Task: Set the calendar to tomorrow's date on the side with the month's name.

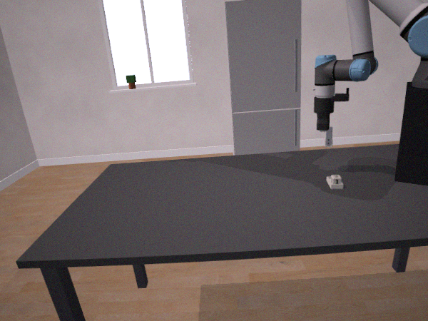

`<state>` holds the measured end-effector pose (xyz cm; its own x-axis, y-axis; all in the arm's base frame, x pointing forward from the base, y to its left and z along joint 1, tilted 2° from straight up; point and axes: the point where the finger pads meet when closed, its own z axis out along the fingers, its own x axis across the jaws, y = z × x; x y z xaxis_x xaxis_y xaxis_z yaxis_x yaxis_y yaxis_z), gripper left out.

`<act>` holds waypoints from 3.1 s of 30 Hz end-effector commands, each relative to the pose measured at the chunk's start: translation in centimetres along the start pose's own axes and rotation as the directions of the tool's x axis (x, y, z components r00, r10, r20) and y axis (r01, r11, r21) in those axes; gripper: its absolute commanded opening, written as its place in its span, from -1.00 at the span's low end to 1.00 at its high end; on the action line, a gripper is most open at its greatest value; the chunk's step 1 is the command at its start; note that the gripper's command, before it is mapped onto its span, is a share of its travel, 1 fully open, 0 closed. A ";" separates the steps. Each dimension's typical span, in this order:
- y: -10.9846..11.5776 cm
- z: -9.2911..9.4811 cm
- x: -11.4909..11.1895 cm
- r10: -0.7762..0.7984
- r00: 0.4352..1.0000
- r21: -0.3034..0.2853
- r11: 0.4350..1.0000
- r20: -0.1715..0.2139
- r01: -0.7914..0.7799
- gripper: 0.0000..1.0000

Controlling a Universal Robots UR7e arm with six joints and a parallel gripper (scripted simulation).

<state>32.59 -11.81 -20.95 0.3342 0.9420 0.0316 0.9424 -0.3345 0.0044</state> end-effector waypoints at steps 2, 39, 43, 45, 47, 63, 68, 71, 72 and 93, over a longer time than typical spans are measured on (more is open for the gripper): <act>0.0 0.0 0.0 0.000 1.000 -0.001 1.000 0.000 0.000 0.14; 0.2 8.9 -0.1 0.027 1.000 -0.001 1.000 0.001 -0.027 0.14; 0.2 9.4 -0.1 0.027 1.000 -0.001 1.000 0.001 -0.027 0.14; 0.2 9.6 -0.1 0.027 1.000 -0.001 1.000 0.001 -0.027 0.14; 0.2 9.6 -0.1 0.027 1.000 -0.001 1.000 0.001 -0.027 0.14; 0.2 9.6 -0.1 0.027 1.000 -0.001 1.000 0.001 -0.027 0.14; 0.2 9.6 -0.1 0.027 1.000 -0.001 1.000 0.001 -0.027 0.14; 0.2 9.6 -0.1 0.027 1.000 -0.001 1.000 0.001 -0.027 0.14; 0.2 9.6 -0.1 0.027 1.000 -0.001 1.000 0.001 -0.027 0.14; 0.2 9.6 -0.1 0.027 1.000 -0.001 1.000 0.001 -0.027 0.14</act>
<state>32.82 -11.64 -30.57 0.3598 0.9325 0.0314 0.9329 -0.3601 0.0031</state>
